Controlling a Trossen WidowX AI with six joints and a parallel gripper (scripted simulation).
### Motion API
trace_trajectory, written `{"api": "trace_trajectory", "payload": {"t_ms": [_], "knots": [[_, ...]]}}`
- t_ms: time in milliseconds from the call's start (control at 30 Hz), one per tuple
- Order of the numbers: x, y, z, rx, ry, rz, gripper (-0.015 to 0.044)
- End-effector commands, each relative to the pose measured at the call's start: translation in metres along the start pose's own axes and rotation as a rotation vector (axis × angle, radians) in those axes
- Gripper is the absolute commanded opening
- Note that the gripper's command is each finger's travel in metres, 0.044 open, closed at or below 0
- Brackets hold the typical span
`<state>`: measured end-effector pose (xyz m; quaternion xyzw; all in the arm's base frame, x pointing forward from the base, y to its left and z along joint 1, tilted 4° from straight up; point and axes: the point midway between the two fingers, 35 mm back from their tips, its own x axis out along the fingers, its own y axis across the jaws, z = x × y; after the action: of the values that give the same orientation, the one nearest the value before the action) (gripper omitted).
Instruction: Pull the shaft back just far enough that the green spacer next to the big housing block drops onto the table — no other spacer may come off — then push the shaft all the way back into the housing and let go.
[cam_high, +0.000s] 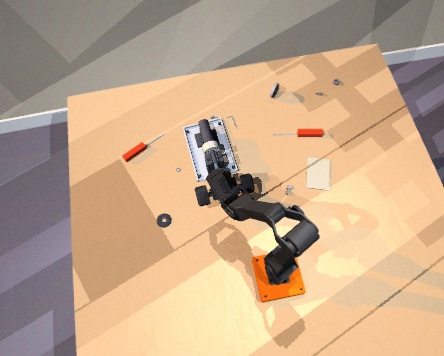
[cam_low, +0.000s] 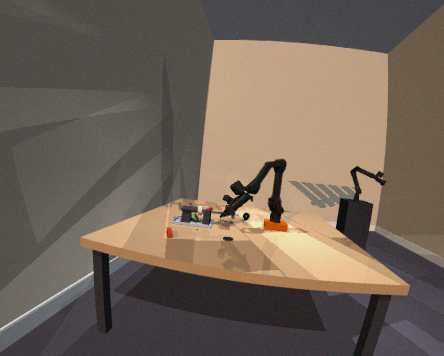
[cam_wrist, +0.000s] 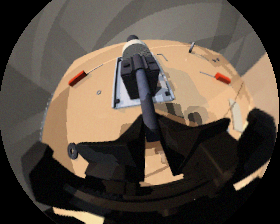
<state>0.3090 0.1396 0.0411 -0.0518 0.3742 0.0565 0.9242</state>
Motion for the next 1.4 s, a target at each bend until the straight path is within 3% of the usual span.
{"api": "trace_trajectory", "payload": {"t_ms": [0, 1367], "knots": [[0.0011, 0.0002, 0.0022, 0.000, -0.003, 0.000, 0.0000], [0.0100, 0.0002, 0.0111, 0.000, -0.004, 0.000, 0.0000]]}}
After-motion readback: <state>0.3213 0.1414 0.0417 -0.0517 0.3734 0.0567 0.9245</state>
